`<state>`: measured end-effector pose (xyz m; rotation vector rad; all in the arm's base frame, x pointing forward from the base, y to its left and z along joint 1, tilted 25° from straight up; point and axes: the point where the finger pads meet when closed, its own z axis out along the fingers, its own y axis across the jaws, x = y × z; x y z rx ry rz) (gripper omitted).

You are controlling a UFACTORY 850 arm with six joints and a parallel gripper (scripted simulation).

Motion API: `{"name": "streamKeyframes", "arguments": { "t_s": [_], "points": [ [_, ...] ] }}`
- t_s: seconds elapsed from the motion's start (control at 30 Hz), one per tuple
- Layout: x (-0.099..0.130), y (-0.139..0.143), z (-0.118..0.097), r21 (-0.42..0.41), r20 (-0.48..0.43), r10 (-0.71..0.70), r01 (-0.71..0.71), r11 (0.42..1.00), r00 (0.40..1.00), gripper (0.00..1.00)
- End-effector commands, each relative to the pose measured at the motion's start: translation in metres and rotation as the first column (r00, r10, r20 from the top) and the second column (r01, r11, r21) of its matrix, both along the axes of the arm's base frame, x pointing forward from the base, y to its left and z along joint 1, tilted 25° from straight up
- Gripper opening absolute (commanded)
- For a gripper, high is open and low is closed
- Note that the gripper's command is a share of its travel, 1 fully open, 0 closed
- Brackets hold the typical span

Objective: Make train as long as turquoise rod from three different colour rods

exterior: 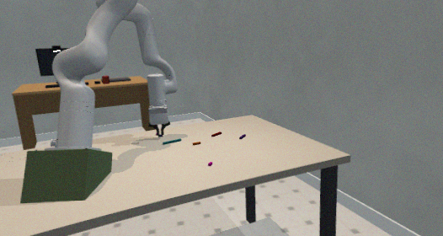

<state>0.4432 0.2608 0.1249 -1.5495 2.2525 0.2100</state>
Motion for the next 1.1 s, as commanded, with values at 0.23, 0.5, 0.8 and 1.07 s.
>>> {"name": "streamKeyframes", "arguments": {
  "t_s": [0.23, 0.5, 0.8, 1.07],
  "points": [
    [0.0027, 0.0033, -0.008, 0.001, 0.001, 0.0, 0.0, 1.0, 1.0, 0.04],
    [0.0032, 0.004, -0.0098, 0.001, 0.001, 0.0, 0.0, 1.0, 1.0, 0.04],
    [0.0032, 0.004, -0.0099, 0.001, 0.001, 0.0, 0.0, 1.0, 1.0, 0.04],
    [0.0032, 0.004, -0.0099, 0.001, 0.001, 0.0, 0.0, 1.0, 1.0, 0.04]
  ]
}}
